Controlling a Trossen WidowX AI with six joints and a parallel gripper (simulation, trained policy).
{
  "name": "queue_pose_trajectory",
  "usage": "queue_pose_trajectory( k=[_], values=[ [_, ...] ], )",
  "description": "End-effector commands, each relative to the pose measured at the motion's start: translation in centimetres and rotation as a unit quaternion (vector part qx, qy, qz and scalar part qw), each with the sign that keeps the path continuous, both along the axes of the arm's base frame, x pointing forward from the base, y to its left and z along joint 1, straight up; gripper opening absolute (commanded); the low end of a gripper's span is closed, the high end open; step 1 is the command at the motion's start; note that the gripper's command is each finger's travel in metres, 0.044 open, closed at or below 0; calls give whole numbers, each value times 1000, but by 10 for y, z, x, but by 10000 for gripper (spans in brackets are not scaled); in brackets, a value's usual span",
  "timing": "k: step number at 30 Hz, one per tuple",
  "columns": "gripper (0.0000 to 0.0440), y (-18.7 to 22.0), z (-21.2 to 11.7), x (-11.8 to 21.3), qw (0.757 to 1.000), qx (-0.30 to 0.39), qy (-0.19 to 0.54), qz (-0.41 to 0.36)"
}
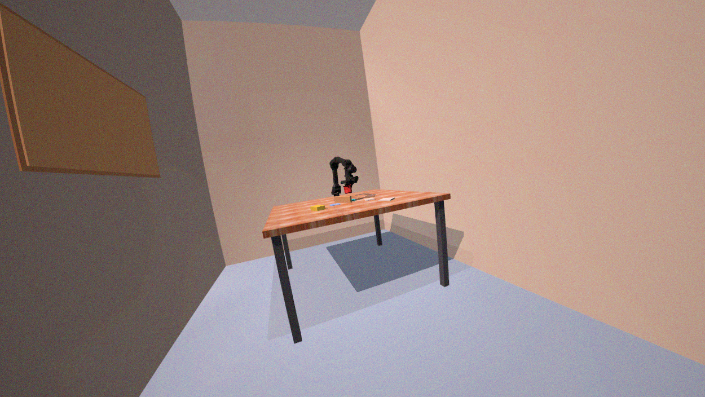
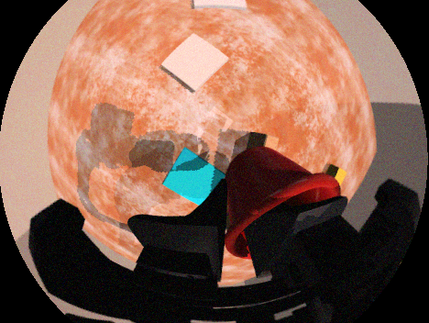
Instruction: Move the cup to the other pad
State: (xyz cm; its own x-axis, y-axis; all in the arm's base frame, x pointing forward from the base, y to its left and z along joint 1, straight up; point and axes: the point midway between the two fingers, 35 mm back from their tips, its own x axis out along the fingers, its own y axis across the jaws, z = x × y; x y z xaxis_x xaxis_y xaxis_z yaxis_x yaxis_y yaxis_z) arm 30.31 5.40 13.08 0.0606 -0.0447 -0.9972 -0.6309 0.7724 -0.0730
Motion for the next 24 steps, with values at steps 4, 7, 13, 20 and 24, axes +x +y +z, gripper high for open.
queue_pose_trajectory(
  k=[4,7,13,20,24],
  values=[
    [0,14,-5,-10,1000,3,-2,10],
    [0,19,-9,-15,1000,2,-3,14],
    [0,24,-20,-26,1000,0,-2,18],
    [0,26,-35,-39,1000,-3,-2,17],
    [0,26,-44,-47,1000,-4,-1,16]
  ],
)
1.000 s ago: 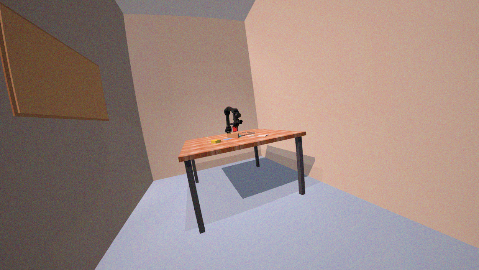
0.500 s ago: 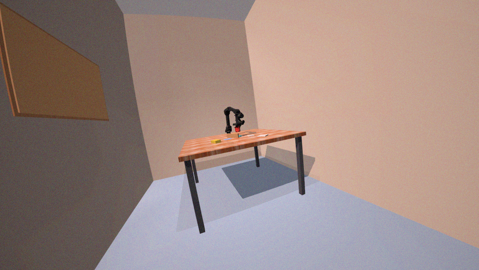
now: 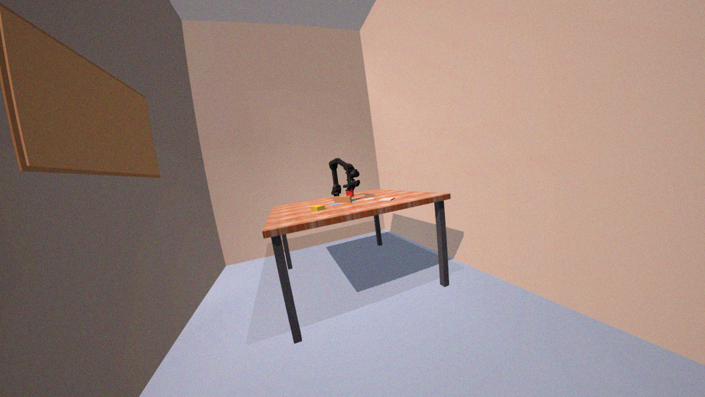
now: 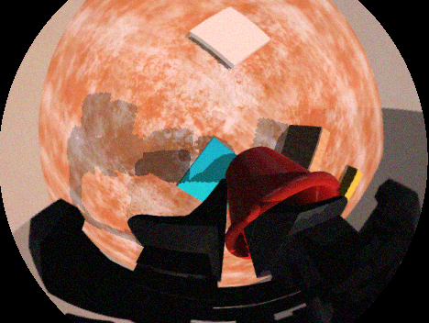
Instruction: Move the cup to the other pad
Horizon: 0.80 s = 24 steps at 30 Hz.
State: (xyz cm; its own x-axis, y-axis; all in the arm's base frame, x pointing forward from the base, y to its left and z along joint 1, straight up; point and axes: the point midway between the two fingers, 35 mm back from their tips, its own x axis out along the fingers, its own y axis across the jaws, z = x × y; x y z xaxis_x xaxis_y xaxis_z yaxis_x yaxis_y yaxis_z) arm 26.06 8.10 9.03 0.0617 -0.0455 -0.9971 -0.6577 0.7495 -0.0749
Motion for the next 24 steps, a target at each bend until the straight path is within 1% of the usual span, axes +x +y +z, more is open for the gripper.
queue_pose_trajectory(
  k=[1,7,11,18,21,24],
  values=[
    [0,0,-6,-7,1000,-3,-1,-2],
    [2,1,-18,-20,1000,-7,2,-2],
    [14,1,-25,-27,1000,-10,4,-2],
    [56,1,-30,-31,1000,-7,-4,-3],
    [105,2,-26,-30,1000,4,-16,-3],
    [117,3,-23,-32,1000,14,-21,-1]
  ],
)
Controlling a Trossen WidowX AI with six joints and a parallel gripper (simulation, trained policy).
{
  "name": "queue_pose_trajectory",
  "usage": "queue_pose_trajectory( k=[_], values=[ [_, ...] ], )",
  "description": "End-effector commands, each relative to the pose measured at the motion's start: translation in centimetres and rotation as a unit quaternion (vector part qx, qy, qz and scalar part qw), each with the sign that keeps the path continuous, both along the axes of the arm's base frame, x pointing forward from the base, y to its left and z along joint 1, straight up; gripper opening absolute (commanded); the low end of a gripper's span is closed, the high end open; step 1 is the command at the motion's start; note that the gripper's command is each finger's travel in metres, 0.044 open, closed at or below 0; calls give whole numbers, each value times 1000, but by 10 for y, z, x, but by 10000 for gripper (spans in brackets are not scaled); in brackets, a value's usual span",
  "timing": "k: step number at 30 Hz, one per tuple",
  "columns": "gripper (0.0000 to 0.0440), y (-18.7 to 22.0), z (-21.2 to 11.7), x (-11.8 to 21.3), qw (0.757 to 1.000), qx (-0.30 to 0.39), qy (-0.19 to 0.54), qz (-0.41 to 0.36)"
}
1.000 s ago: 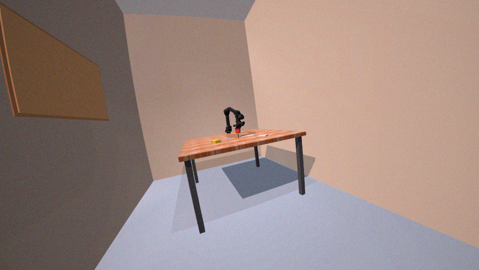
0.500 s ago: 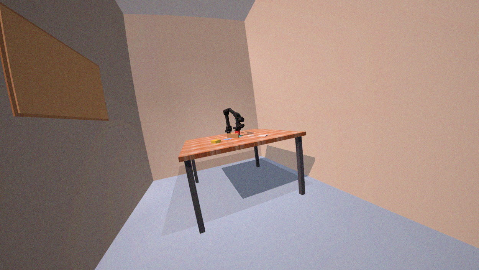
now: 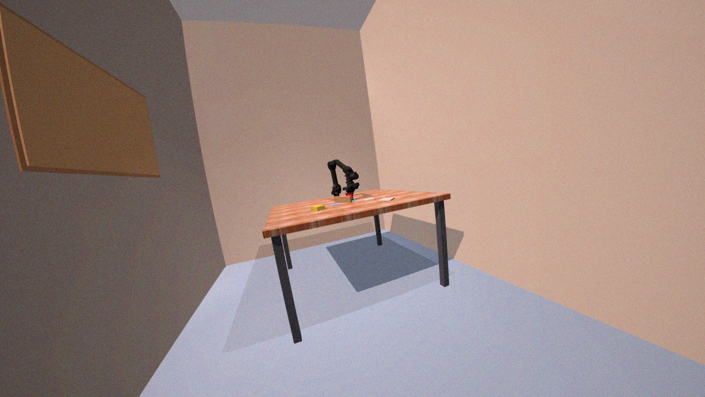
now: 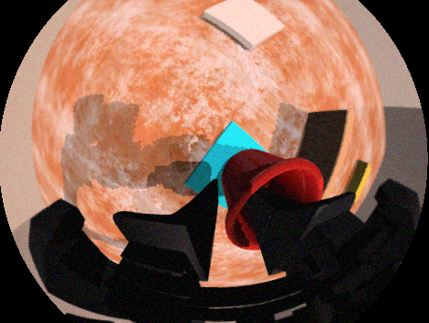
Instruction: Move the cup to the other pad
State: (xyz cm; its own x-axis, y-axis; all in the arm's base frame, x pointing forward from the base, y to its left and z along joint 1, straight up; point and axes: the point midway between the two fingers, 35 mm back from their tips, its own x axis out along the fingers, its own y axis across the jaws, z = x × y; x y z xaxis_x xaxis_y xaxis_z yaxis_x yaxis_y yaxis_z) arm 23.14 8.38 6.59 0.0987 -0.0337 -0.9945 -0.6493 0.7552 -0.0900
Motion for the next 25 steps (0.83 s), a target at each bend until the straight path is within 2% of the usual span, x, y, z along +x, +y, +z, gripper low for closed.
queue_pose_trajectory(
  k=[1,16,25],
  values=[
    [120,1,2,-3,1000,11,-5,3],
    [170,2,21,-10,998,50,-47,7],
    [226,2,35,-13,995,72,-75,1]
  ],
)
